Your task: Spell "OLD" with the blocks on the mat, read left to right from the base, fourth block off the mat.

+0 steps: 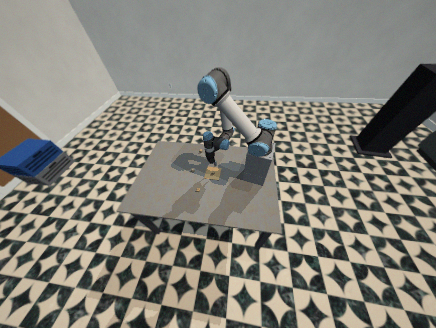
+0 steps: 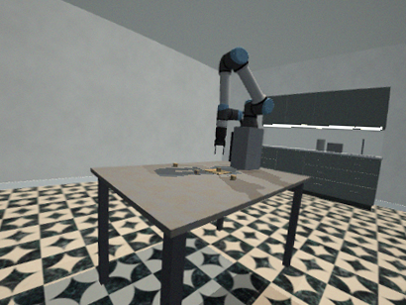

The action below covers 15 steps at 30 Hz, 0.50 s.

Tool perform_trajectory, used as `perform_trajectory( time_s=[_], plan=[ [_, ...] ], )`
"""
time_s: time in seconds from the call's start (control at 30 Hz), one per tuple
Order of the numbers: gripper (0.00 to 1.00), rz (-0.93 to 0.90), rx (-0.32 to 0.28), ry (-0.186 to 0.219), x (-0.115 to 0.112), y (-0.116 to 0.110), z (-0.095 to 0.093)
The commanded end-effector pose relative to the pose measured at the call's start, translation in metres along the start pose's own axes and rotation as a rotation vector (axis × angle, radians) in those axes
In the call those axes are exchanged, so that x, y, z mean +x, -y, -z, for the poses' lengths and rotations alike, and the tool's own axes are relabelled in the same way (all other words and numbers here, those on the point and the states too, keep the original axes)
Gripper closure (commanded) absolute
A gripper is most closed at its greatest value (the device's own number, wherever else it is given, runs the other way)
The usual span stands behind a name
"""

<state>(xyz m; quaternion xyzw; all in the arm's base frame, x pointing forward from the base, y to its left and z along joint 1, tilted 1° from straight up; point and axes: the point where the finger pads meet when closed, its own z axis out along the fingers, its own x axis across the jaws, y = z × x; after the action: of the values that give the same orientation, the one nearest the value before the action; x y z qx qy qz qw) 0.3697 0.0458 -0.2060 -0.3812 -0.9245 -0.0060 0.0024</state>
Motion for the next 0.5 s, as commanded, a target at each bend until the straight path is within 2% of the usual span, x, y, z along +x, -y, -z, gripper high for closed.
perform_trajectory(
  time_s=[0.0, 0.4, 0.47],
  plan=[
    [0.00, 0.139, -0.001, 0.001, -0.0020, 0.0005, -0.0020],
    [0.00, 0.437, -0.001, 0.001, -0.0051, 0.0008, -0.0069],
    [0.00, 0.437, -0.001, 0.001, -0.0051, 0.0008, -0.0069]
  ],
)
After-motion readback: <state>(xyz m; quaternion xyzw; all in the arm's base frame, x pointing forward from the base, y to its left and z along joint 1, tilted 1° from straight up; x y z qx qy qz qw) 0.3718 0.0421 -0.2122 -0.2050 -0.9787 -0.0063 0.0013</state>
